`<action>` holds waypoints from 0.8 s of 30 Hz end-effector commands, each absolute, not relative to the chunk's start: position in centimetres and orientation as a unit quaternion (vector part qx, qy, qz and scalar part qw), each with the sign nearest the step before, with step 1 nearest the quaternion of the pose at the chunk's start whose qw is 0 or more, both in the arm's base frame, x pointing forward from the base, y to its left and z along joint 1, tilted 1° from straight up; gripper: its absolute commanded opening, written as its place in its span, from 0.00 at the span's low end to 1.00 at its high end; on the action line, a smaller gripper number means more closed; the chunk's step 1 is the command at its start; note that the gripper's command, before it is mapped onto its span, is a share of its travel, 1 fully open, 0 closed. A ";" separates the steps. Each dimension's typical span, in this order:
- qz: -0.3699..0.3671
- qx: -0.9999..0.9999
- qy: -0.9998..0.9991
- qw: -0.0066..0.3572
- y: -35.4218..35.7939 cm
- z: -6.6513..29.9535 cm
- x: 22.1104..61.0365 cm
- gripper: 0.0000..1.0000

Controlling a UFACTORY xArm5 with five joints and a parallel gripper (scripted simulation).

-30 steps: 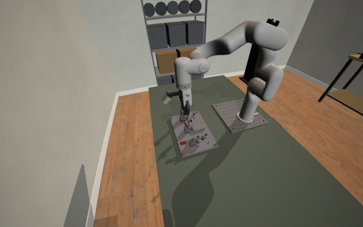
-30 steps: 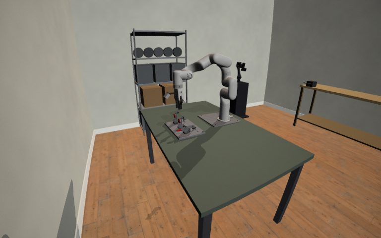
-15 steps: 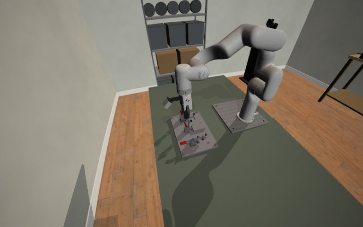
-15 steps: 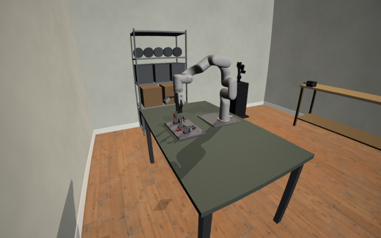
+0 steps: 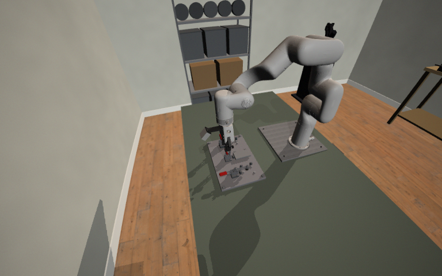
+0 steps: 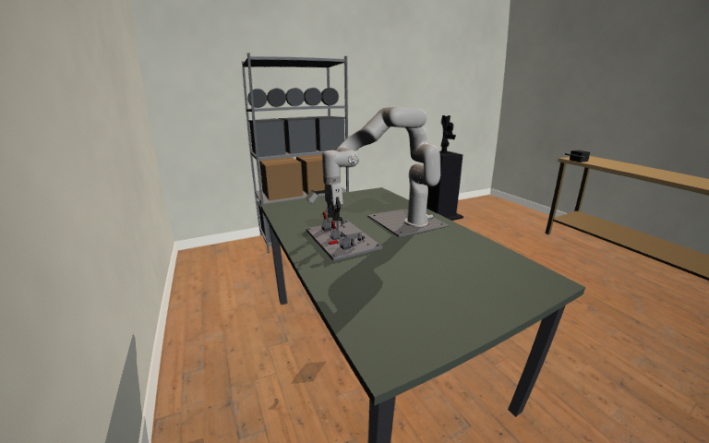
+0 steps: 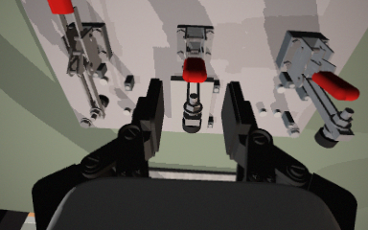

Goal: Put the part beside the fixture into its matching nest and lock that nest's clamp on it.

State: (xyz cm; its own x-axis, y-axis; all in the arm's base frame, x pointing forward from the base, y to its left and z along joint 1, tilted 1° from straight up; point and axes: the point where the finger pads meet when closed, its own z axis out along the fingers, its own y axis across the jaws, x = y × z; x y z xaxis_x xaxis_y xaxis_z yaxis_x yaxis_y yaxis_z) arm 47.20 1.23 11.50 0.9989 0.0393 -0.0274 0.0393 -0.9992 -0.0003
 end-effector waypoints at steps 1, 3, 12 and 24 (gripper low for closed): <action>-0.011 1.000 0.020 0.000 1.2 10.8 47.4 0.47; -0.011 1.000 0.020 0.000 1.2 10.5 47.4 0.47; -0.011 1.000 0.020 0.000 1.2 10.2 47.4 0.47; -0.011 1.000 0.020 0.000 1.2 10.2 47.4 0.47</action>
